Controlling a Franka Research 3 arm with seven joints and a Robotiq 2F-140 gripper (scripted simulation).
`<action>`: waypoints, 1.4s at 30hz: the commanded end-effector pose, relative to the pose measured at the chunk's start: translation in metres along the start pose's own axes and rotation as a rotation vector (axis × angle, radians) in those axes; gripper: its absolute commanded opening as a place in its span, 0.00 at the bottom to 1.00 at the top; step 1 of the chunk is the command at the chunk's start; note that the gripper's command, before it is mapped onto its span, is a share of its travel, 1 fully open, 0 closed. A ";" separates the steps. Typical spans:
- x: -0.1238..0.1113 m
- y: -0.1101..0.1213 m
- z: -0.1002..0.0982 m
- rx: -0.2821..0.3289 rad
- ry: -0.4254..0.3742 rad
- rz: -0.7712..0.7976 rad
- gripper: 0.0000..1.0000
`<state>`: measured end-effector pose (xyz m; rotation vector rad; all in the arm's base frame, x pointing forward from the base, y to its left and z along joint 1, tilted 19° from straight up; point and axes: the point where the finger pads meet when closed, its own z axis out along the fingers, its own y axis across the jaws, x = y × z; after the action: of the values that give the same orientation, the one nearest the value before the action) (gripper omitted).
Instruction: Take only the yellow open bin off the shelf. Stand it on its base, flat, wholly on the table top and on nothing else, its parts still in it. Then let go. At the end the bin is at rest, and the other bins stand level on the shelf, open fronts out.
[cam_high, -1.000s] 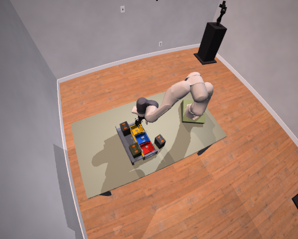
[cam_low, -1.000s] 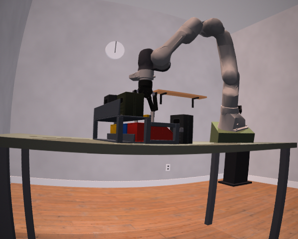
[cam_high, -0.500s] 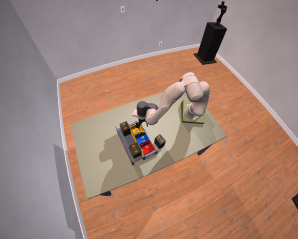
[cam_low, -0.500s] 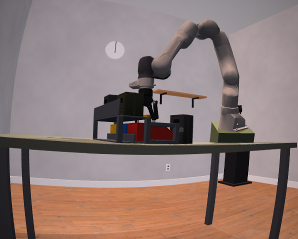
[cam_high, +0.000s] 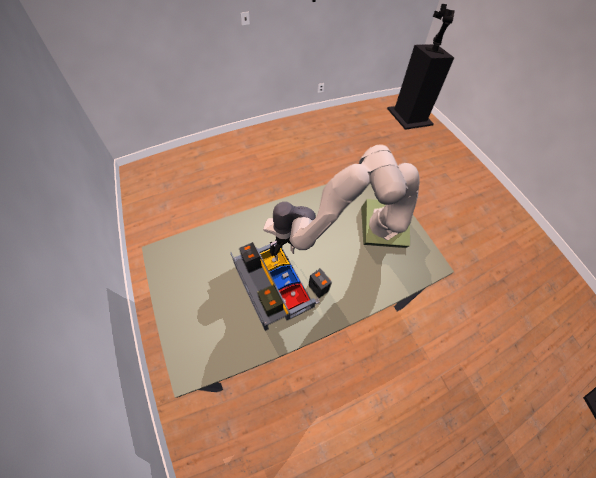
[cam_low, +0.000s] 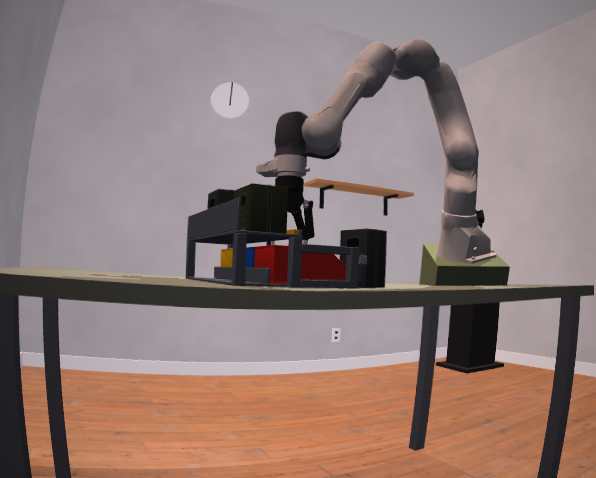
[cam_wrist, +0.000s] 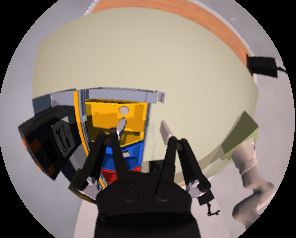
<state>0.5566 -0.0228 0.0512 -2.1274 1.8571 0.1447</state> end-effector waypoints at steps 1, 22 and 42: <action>0.001 -0.002 0.000 0.004 0.003 0.007 0.57; 0.001 -0.002 -0.005 0.004 0.003 0.007 0.57; 0.001 -0.002 -0.008 0.007 0.005 0.007 0.57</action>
<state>0.5583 -0.0260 0.0585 -2.1191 1.8656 0.1330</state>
